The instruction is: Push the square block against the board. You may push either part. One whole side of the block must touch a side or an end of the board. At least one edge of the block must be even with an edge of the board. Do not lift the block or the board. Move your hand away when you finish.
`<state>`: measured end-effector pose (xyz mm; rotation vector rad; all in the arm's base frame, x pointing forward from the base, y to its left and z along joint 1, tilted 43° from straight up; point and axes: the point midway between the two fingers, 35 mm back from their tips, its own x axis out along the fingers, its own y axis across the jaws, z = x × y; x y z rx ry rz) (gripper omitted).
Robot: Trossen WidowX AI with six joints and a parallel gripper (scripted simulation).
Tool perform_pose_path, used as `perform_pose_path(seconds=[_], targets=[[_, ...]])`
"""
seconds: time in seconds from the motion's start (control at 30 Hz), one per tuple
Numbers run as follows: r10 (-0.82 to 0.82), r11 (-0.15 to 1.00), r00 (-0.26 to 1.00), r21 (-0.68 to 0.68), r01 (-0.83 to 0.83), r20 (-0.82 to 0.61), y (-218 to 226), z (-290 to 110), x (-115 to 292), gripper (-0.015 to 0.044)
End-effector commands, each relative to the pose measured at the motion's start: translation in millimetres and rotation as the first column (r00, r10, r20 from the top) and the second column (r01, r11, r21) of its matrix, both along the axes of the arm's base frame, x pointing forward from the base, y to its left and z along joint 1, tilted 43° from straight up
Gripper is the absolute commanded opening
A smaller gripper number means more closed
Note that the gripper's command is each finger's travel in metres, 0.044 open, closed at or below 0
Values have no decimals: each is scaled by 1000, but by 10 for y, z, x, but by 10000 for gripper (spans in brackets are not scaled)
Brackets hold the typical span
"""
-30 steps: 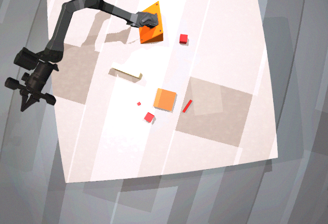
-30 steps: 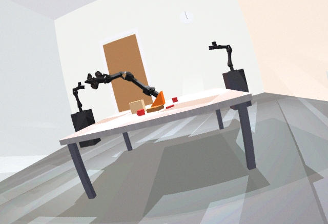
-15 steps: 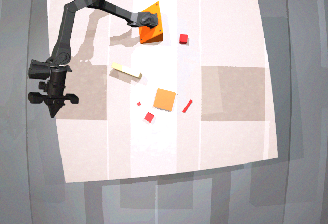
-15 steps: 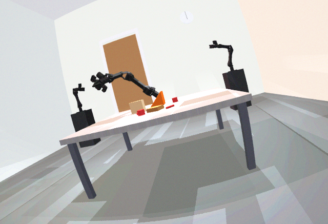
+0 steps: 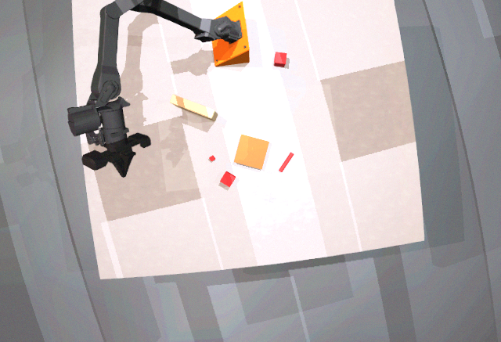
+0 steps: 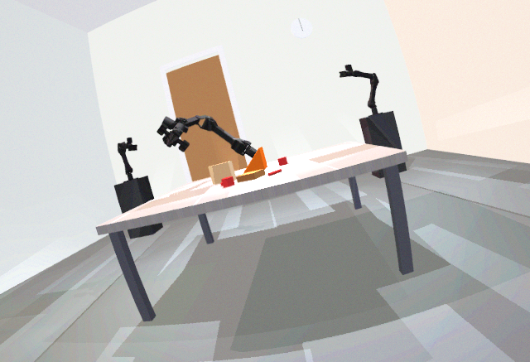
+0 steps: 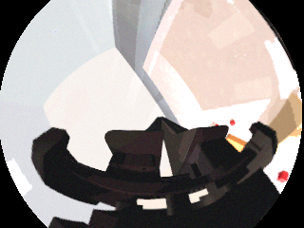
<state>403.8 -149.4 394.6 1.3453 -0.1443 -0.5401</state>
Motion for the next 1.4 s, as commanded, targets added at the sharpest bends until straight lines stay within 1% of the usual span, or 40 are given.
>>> perform_pose_path(seconds=[0.0,0.3,0.63,1.0,1.37], targets=[[7,1000,995,-16,-8,-96,83,-223,-17,0],[18,997,938,-58,-41,-347,268,-778,-142,0],[27,987,801,-111,-117,-598,463,-1311,-394,0],[14,957,573,-156,-246,-819,640,-1779,-778,0],[-41,899,292,-163,-407,-955,757,-2103,-1227,0]])
